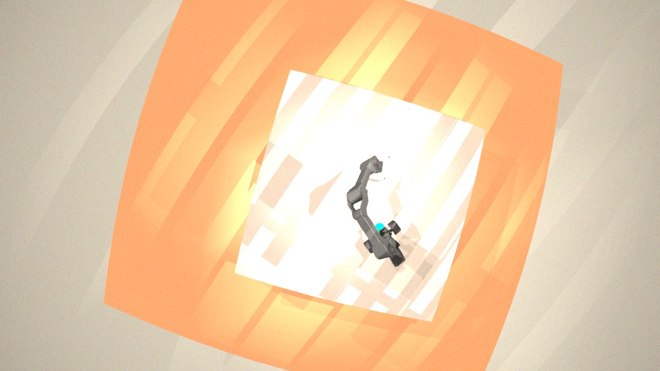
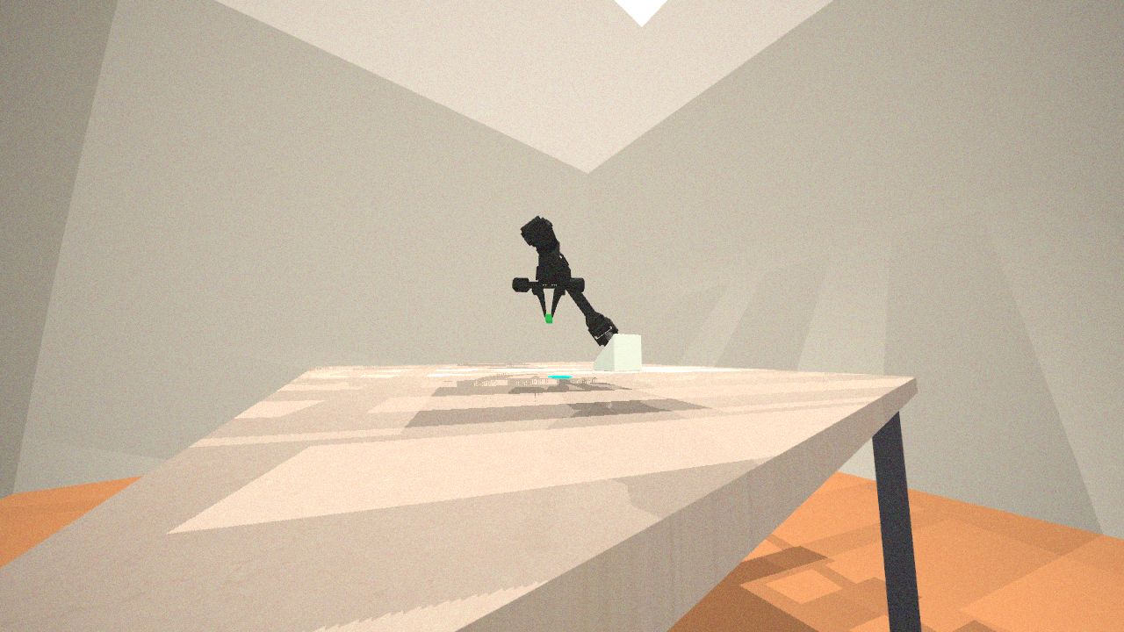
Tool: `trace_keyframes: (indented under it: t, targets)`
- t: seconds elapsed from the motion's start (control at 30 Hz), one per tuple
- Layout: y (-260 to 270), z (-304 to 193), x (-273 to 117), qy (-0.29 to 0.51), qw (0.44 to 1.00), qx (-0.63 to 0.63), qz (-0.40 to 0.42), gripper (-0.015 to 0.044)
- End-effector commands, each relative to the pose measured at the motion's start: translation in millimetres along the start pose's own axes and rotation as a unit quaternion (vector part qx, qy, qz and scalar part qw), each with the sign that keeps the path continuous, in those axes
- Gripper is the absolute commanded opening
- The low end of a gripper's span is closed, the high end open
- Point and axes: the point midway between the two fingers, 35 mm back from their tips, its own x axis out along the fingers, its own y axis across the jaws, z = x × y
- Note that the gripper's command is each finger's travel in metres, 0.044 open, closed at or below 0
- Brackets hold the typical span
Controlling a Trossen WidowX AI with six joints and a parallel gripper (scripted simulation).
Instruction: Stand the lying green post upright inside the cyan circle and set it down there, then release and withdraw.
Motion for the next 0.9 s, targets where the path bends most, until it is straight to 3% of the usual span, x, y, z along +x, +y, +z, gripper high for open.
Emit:
trace_keyframes:
  t: [0.0, 0.33, 0.87]
  targets:
    - [9, 10, 2, 0.000, 0.999, -0.036, 0.002, 0.0023]
    - [31, 32, 6, 0.004, 0.992, -0.123, 0.000, 0.0023]
    - [34, 33, 14, -0.025, 0.992, -0.117, 0.035, 0.0023]
